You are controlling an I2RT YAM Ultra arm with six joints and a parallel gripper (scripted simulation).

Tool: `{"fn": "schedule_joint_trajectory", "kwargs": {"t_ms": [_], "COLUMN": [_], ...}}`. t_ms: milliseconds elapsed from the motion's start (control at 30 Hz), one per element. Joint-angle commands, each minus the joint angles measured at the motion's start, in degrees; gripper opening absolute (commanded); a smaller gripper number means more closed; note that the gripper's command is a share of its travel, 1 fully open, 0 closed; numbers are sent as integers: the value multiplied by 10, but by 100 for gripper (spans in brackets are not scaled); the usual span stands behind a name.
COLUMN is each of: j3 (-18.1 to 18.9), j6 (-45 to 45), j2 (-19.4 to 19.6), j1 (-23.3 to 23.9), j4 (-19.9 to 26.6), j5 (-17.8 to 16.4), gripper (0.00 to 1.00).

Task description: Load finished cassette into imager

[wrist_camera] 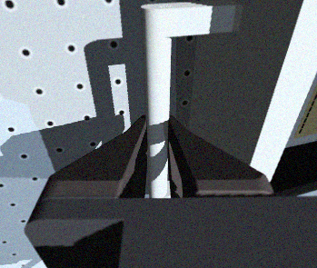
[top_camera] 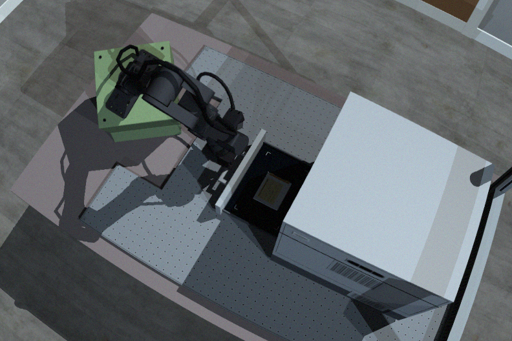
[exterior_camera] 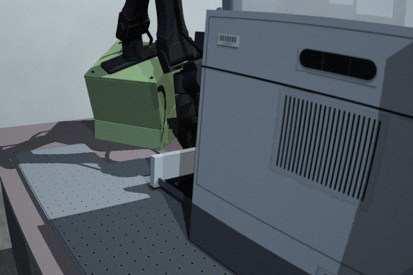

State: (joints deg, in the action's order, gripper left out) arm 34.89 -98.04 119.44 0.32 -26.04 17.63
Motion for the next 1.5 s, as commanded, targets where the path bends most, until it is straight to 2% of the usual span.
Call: {"fn": "schedule_joint_trajectory", "kwargs": {"t_ms": [0,1233,1267,1367,1467], "j3": [10,10,-22,-54,-50], "j6": [0,0,-10,-27,-30], "j2": [5,5,10,25,33], "j1": [-2,-2,5,9,10], "j4": [11,11,-37,-133,-144], "j5": [-9,-9,-12,-21,-23], "gripper": [0,0,0,0,0]}}
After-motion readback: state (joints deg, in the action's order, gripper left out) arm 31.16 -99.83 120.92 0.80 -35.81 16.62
